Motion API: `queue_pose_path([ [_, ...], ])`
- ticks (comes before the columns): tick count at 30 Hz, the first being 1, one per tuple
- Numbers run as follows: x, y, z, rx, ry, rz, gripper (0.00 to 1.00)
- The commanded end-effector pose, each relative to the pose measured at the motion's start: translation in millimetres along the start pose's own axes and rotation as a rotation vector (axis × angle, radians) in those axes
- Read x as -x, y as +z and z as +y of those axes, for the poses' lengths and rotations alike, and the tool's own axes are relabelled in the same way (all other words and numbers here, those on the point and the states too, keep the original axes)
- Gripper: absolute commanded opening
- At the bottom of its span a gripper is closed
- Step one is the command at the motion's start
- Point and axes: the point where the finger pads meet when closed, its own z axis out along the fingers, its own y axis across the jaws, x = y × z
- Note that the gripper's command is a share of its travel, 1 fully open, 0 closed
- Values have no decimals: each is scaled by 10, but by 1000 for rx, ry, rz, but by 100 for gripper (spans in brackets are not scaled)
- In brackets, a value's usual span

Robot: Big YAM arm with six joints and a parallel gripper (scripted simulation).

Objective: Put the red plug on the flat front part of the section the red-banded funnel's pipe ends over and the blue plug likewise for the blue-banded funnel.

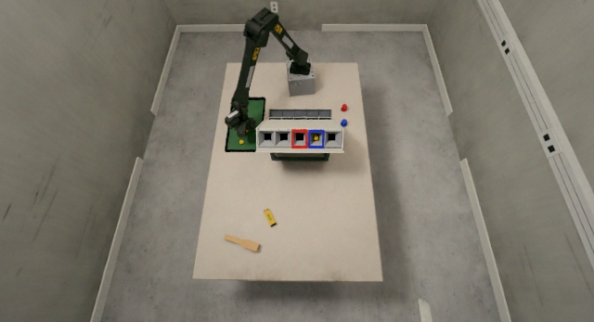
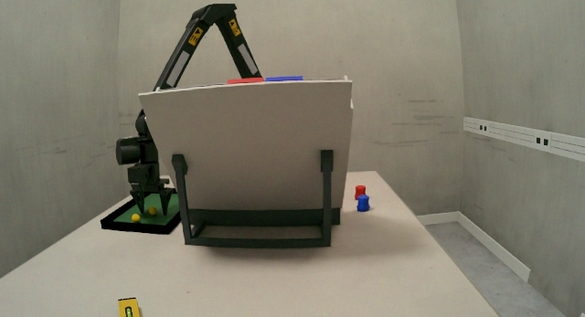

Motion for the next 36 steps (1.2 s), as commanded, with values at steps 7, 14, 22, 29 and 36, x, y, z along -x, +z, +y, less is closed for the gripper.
queue_pose_path([
  [7,-25,69,-48,-8,3,-8,80],
  [14,-18,56,-58,-9,1,-10,80],
  [22,-19,45,-65,-10,0,-11,80],
  [29,-24,33,-71,-10,-1,-11,80],
  [36,-26,24,-76,-8,-2,-9,80],
])
